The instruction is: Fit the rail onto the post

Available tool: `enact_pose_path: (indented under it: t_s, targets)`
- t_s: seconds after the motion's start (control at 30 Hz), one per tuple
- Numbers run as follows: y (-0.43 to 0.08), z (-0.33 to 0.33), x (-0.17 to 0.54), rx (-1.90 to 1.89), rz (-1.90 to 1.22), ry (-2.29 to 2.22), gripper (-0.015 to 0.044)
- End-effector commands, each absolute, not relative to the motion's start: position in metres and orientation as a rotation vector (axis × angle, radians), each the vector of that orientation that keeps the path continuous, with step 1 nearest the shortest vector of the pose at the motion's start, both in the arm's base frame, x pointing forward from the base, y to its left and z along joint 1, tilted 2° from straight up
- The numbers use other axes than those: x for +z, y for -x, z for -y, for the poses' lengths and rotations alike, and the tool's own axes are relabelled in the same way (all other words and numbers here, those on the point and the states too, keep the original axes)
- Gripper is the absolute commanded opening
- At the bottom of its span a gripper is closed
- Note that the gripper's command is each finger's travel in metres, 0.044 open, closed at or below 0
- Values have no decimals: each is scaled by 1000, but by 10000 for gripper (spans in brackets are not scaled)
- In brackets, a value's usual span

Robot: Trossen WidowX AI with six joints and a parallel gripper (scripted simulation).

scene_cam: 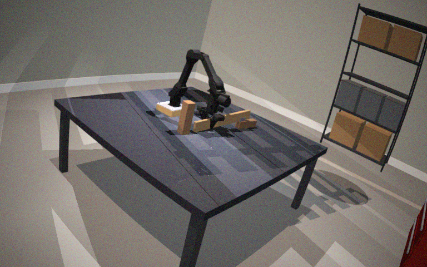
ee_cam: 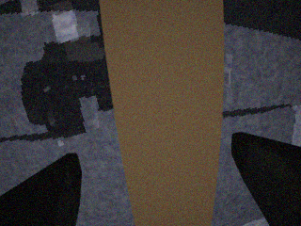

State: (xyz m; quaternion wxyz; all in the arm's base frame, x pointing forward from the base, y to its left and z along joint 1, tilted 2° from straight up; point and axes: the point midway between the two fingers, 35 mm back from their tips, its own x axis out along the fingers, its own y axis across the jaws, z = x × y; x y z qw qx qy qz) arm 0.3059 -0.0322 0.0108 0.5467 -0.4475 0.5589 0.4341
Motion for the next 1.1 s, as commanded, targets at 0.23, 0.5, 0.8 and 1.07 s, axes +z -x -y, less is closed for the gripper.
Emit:
enact_pose_path:
  t_s: [0.23, 0.5, 0.8, 1.07]
  targets:
    - [-304, 33, 9, 1032, -1329, 1065, 46]
    - [-304, 33, 9, 1032, -1329, 1065, 0]
    - [-304, 33, 9, 1032, -1329, 1065, 0]
    - [-305, 32, 13, 1032, -1329, 1065, 0]
